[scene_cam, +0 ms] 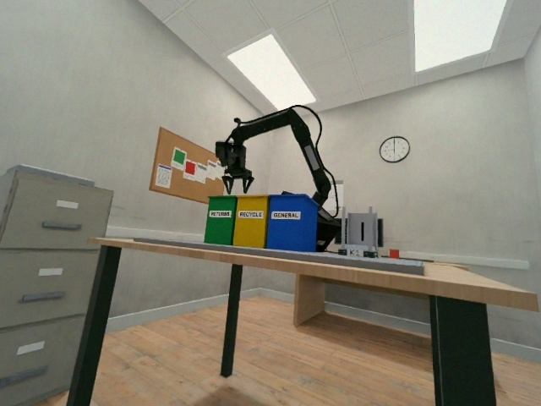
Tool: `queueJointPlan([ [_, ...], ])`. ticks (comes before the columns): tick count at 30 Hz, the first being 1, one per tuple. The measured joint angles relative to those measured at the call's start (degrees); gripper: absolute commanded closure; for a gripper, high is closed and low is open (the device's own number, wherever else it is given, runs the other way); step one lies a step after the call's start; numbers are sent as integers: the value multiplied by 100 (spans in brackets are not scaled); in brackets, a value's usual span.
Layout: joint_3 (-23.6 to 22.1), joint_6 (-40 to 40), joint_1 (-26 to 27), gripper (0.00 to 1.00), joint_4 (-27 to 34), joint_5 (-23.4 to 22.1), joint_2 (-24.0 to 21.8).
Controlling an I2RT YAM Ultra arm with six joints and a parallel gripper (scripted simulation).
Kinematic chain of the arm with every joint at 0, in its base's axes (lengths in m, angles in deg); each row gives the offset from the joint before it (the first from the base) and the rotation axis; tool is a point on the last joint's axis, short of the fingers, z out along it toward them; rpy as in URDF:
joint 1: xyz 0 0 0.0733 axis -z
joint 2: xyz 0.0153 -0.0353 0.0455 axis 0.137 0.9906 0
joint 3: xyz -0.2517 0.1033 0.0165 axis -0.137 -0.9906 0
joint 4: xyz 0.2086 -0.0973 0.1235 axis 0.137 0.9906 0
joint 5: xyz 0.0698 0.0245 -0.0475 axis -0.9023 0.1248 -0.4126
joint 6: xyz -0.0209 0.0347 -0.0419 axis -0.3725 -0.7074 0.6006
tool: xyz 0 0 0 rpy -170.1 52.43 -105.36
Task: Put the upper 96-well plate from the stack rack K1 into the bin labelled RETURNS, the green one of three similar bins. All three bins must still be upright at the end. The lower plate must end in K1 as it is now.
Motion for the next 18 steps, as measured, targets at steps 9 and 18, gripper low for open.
queueJointPlan([
  [9, 0, 0, 0, 18, 0, 0, 0],
  [18, -562, -79, -55, 18, -170, -4, -516],
])
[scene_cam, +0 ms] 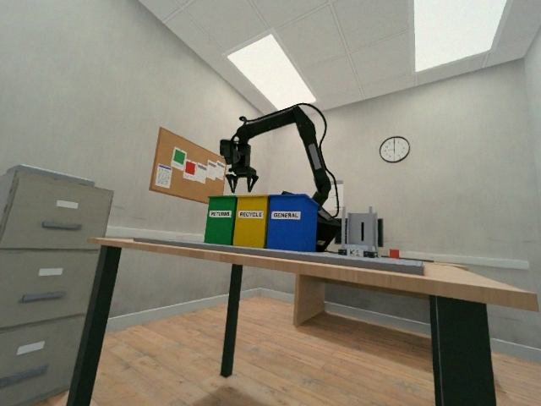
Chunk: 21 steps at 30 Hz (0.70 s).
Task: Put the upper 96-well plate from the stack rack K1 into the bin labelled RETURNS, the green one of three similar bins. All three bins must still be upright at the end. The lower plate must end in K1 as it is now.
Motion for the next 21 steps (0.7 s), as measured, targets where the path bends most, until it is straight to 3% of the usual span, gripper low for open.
queueJointPlan([
  [21, -1464, -354, -352, 18, -323, -116, -1368],
])
